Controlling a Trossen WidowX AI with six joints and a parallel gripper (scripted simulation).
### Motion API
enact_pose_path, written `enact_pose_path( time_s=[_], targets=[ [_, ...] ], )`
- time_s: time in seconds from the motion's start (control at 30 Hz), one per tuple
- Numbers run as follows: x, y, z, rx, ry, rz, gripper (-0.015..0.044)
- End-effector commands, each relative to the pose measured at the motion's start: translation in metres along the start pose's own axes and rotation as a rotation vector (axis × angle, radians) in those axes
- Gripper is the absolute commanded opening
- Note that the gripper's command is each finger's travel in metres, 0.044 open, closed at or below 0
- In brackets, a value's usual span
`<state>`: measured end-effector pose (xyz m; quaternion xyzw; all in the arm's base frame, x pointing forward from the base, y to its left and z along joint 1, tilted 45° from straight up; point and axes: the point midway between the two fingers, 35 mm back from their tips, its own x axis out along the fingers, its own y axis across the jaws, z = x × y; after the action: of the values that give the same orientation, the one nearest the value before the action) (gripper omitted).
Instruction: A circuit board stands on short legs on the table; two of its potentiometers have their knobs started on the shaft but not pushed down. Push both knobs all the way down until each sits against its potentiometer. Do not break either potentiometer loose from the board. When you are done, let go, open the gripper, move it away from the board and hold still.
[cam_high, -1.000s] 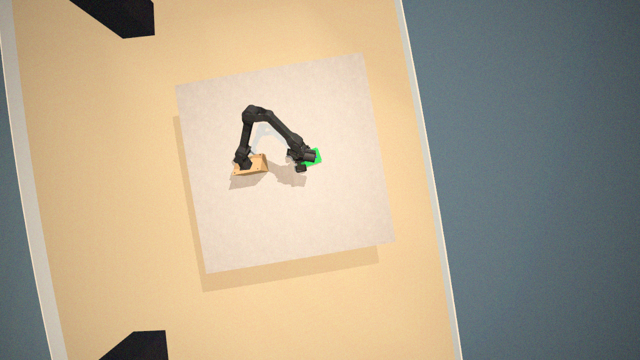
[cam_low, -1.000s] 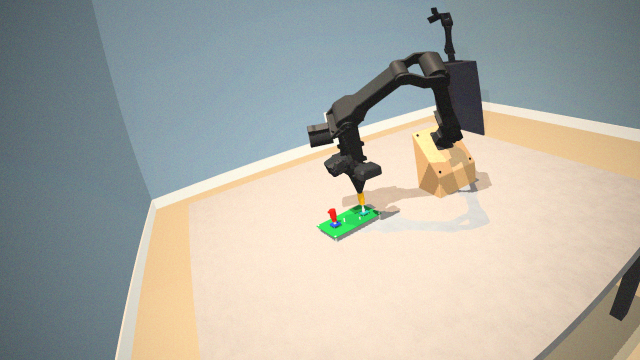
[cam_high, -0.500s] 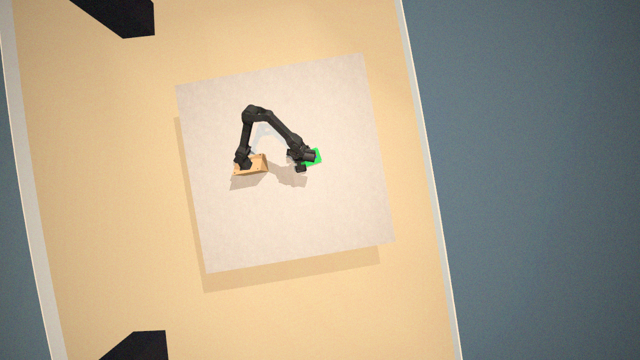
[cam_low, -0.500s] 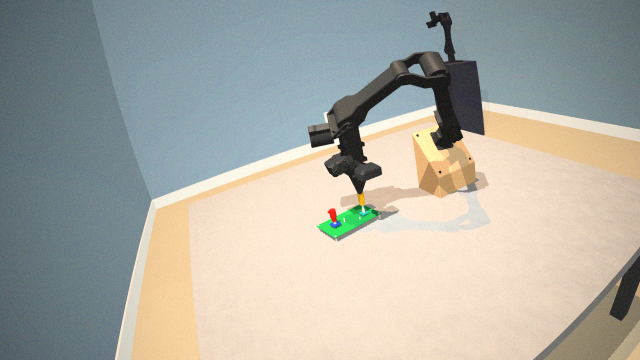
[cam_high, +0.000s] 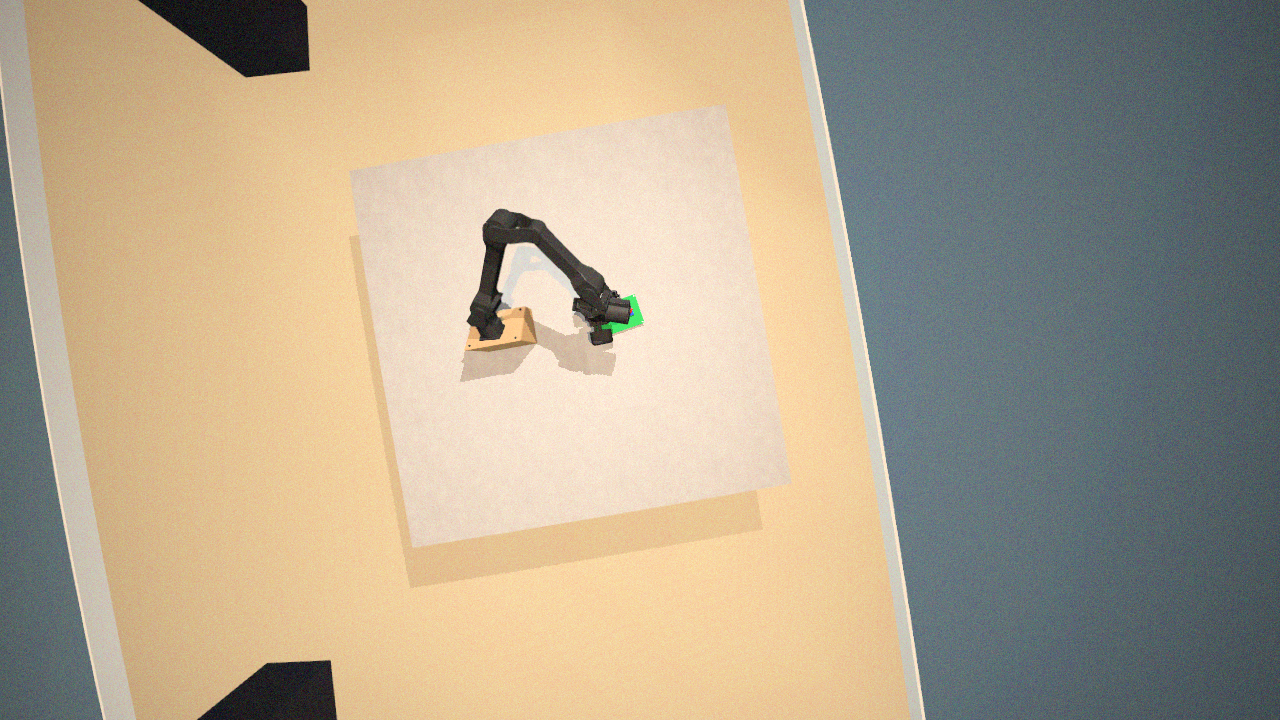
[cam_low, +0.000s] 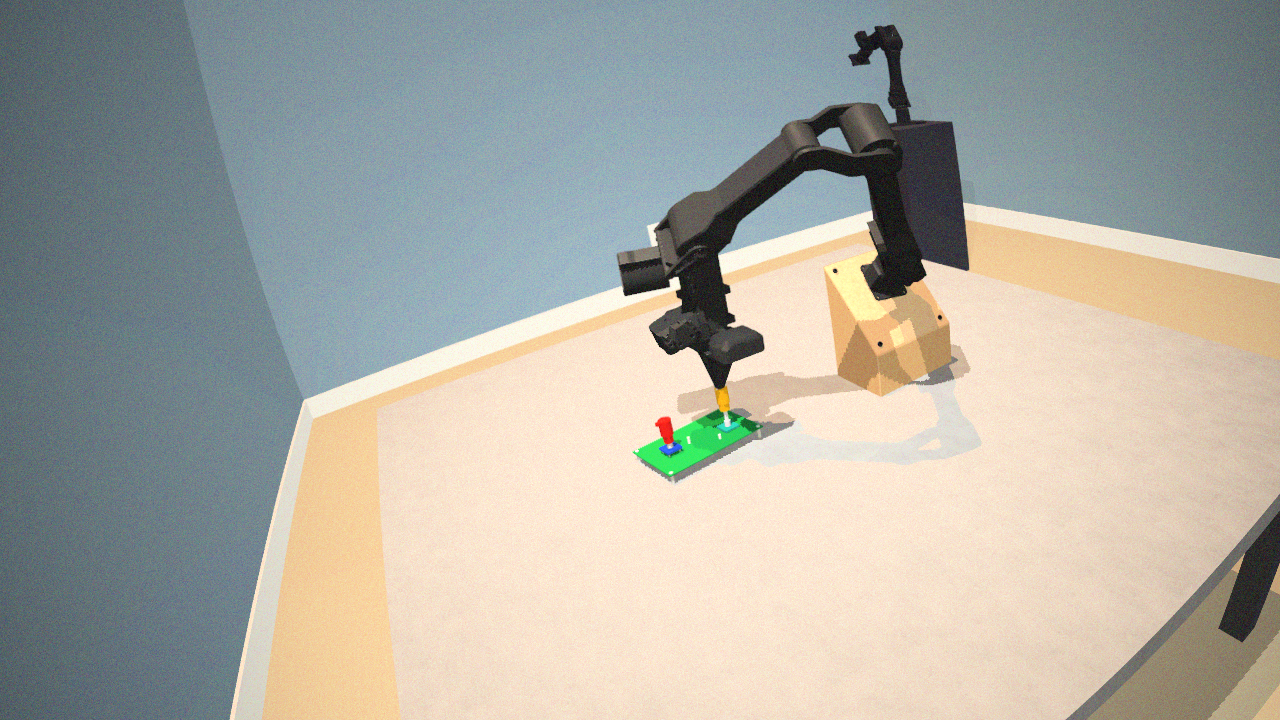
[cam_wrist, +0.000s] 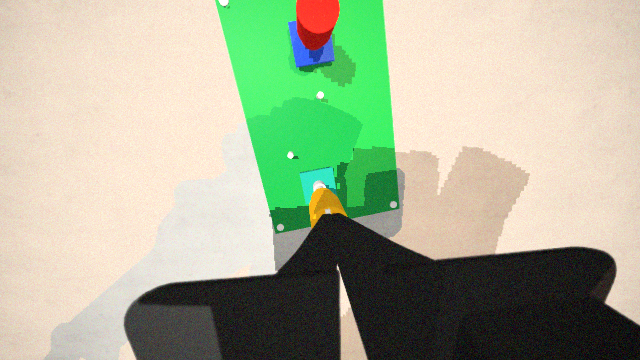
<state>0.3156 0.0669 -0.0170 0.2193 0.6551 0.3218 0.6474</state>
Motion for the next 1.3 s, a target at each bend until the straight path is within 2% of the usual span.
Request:
enact_pose_path(
  time_s=[0.0, 1.27],
  targets=[
    [0.0166, 0.0024, 0.0006, -0.019, 0.017, 0.004, 0.0],
    [0.0266, 0.0025, 0.0004, -0.019, 0.017, 0.005, 0.0]
  ],
)
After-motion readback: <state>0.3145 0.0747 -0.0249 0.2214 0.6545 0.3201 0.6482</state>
